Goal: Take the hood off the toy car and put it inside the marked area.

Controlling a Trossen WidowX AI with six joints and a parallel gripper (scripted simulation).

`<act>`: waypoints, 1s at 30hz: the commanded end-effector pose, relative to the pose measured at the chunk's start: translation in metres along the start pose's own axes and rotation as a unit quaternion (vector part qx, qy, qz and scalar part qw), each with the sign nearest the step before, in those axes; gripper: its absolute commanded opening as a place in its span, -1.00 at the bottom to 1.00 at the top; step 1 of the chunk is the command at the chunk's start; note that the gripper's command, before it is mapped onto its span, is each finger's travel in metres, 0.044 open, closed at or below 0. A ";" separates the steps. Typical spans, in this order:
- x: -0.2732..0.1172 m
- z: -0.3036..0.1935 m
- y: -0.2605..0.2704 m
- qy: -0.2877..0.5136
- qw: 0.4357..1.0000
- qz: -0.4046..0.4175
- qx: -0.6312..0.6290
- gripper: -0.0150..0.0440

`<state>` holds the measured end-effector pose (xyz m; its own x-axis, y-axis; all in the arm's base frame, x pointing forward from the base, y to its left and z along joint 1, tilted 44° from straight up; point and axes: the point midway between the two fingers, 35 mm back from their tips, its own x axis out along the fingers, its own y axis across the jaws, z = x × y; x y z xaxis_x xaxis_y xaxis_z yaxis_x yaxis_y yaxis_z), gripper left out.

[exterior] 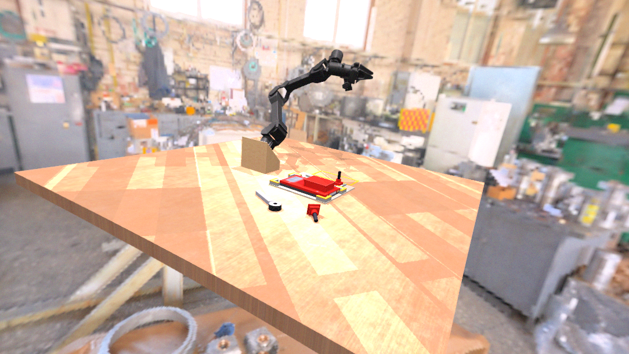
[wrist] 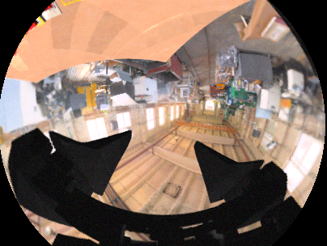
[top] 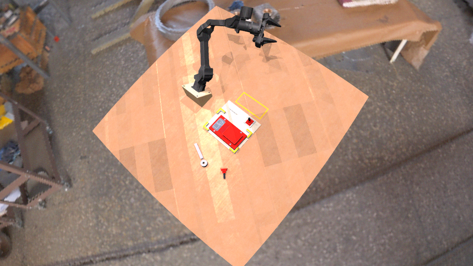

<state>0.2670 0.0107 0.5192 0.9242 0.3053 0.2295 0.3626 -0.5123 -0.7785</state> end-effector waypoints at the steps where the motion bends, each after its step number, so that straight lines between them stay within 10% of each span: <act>1: 0.019 -0.001 0.040 -0.013 0.996 0.055 0.072 1.00; 16: 0.052 0.032 0.243 -0.026 0.837 0.328 0.437 1.00; 30: -0.014 0.125 0.444 0.099 0.333 0.586 0.732 1.00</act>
<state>0.4090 -0.1167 0.1344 0.4748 0.3895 -0.7892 -0.6623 0.7487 -0.0290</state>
